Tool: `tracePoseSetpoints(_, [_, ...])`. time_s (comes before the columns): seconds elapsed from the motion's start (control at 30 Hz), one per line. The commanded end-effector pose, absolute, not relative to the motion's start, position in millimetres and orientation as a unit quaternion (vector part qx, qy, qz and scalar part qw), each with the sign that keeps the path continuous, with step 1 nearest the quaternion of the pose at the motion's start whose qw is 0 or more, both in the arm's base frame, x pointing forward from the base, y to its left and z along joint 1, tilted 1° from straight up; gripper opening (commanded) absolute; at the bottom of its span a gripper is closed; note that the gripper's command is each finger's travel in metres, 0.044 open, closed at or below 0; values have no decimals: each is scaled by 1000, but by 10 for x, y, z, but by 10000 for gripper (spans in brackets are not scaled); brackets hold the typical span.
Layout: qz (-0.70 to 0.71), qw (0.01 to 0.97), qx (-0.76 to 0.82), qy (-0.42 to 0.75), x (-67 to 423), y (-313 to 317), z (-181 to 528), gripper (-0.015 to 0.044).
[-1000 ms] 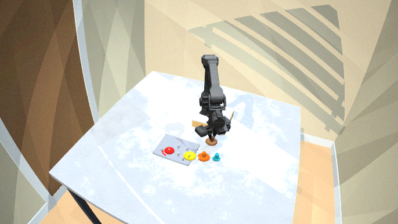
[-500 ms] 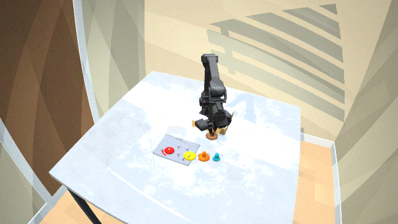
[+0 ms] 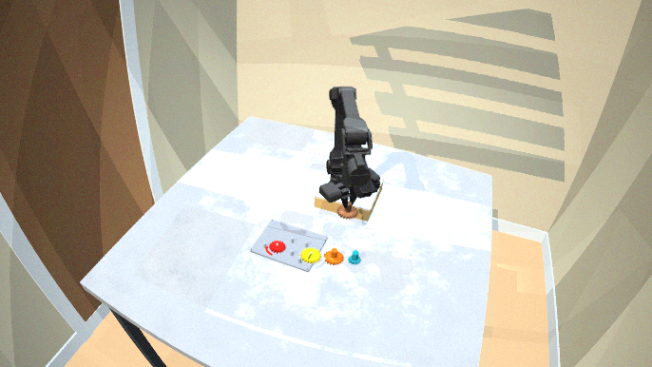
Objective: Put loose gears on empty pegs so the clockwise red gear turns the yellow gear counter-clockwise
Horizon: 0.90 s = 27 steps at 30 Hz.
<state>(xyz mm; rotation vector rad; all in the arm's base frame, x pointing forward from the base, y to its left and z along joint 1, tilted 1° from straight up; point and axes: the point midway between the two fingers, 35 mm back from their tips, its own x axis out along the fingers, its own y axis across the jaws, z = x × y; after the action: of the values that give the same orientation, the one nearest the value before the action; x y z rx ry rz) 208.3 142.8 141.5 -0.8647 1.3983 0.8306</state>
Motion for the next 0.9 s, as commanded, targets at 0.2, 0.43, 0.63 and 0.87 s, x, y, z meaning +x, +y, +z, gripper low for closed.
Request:
tracePoseSetpoints(0.2, [360, 610, -375, 598, 2102, 1379, 1530, 0])
tracePoseSetpoints(0.43, [359, 610, -376, 598, 2223, 1299, 1466, 0])
tracePoseSetpoints(0.63, [359, 610, -376, 598, 2323, 1222, 1411, 0])
tracePoseSetpoints(0.87, [359, 610, -376, 598, 2435, 1125, 1346, 0])
